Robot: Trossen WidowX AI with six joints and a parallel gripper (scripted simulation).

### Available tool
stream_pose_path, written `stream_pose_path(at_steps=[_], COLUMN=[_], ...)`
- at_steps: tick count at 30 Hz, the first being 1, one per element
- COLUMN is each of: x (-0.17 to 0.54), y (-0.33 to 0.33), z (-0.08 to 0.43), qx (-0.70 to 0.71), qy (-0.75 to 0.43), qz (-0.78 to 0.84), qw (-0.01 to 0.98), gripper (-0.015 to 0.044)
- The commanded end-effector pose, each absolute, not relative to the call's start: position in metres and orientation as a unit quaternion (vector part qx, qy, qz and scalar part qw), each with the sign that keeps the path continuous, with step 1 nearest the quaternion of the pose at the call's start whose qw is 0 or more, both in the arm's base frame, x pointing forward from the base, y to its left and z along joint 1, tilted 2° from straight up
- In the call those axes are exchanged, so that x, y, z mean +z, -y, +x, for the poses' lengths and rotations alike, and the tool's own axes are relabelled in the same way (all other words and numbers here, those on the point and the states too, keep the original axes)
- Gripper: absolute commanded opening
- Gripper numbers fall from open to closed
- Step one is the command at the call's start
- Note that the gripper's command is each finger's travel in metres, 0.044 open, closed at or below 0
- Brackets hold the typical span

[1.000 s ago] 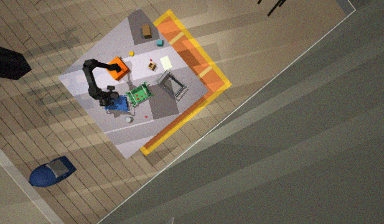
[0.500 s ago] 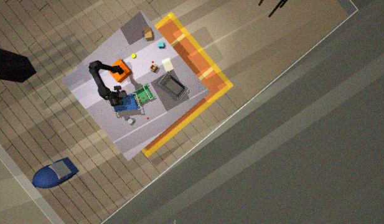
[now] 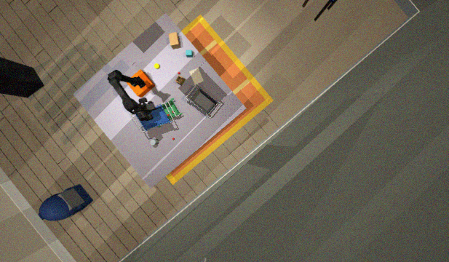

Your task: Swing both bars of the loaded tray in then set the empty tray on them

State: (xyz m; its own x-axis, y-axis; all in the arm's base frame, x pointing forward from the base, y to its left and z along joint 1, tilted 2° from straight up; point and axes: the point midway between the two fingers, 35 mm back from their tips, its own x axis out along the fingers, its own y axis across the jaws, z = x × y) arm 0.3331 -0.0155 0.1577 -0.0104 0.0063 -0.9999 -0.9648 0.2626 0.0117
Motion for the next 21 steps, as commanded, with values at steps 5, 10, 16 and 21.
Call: stream_pose_path(at_steps=[5, 10, 16, 21], x=[0.162, 0.162, 0.162, 0.162], y=[-0.018, -0.039, -0.045, -0.045], z=[0.335, 0.334, 0.333, 0.333], qx=[0.464, 0.482, 0.487, 0.487], qy=[-0.532, -0.516, -0.511, -0.511], qz=[-0.459, -0.476, -0.481, -0.481], qw=[0.54, 0.525, 0.52, 0.52], gripper=[0.0, 0.0, 0.0, 0.0])
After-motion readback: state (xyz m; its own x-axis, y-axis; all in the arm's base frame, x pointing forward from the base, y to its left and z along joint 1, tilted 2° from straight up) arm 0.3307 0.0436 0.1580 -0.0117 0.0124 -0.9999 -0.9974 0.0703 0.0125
